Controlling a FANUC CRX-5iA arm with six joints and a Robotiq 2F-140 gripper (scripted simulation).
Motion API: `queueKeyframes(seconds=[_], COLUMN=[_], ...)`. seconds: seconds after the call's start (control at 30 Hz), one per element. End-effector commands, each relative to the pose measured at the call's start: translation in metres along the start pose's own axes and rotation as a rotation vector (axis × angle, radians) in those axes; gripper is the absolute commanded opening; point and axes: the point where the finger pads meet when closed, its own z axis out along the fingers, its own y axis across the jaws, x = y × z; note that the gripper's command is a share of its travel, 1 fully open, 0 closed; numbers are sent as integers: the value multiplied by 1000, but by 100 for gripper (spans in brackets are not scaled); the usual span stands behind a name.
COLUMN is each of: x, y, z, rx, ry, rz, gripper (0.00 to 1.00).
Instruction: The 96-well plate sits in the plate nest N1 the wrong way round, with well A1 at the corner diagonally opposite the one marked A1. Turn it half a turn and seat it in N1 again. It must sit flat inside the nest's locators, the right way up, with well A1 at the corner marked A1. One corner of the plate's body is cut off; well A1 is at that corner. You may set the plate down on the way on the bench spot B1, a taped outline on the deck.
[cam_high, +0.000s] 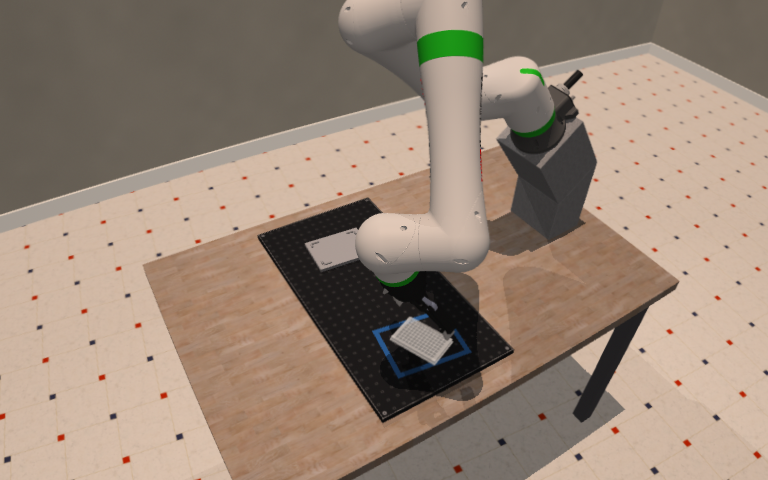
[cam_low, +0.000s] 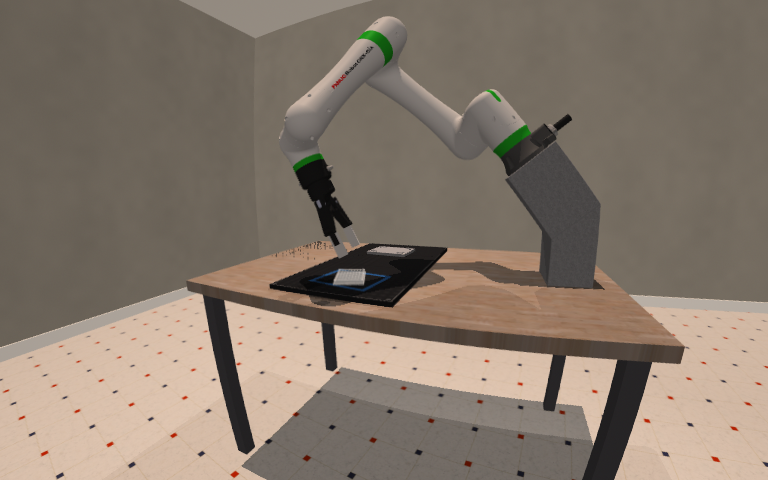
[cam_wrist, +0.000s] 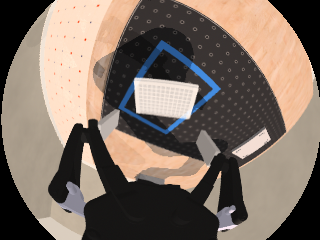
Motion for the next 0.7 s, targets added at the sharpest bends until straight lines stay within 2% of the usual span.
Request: queueKeyframes(seconds=[0.0,0.1,0.2,0.27,0.67], x=[0,0,0,0,0], y=[0,0,0,0,0], z=[0,0,0,0,0], rx=[-65,-67,-109,-109,-278], ry=[-1,-1,-1,-1,-1], rz=[-141,-144,-235,-235,-598], gripper=[100,100,100,100,100])
